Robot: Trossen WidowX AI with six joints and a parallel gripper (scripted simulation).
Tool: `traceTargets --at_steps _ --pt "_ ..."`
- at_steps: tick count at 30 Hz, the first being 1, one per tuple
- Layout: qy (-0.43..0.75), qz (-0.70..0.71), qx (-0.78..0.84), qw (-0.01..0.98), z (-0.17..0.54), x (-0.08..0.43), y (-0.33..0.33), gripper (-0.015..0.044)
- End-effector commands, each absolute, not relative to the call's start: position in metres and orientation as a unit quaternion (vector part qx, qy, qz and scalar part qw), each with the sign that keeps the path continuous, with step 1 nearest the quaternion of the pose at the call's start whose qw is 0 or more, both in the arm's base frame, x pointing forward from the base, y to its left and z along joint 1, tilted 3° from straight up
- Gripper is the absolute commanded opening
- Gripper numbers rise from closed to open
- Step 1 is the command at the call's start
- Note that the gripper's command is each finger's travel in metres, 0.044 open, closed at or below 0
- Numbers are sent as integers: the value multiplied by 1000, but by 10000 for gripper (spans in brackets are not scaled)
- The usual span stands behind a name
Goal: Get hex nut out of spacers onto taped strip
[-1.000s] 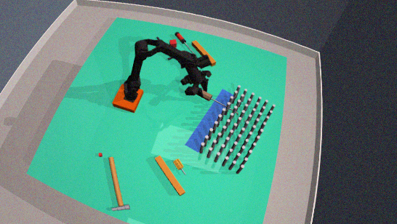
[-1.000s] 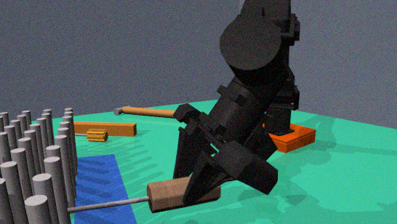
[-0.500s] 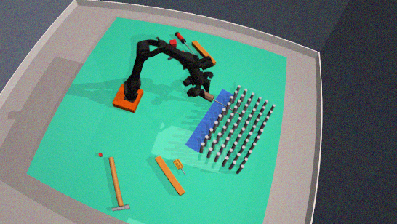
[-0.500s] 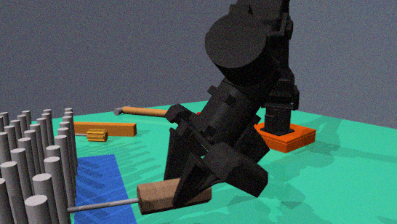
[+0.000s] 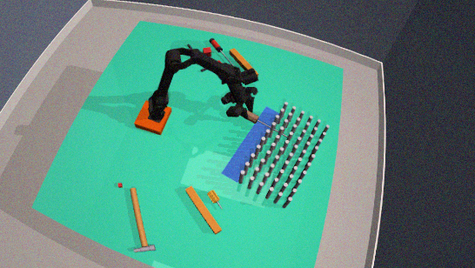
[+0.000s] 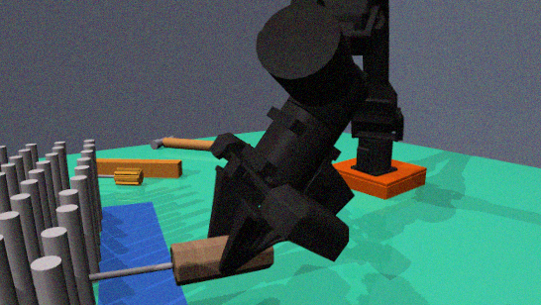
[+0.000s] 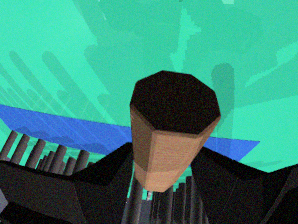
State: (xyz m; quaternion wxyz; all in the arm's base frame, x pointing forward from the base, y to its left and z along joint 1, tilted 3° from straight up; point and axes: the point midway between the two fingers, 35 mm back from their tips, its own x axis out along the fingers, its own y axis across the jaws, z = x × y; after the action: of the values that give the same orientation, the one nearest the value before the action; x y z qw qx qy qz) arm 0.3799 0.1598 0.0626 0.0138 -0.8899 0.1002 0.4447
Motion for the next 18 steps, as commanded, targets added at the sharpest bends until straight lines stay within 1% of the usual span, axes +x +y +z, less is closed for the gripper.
traceTargets --at_steps 1,18 --pt "98 443 -891 14 64 385 161 0" --pt "98 442 -891 15 65 399 157 0"
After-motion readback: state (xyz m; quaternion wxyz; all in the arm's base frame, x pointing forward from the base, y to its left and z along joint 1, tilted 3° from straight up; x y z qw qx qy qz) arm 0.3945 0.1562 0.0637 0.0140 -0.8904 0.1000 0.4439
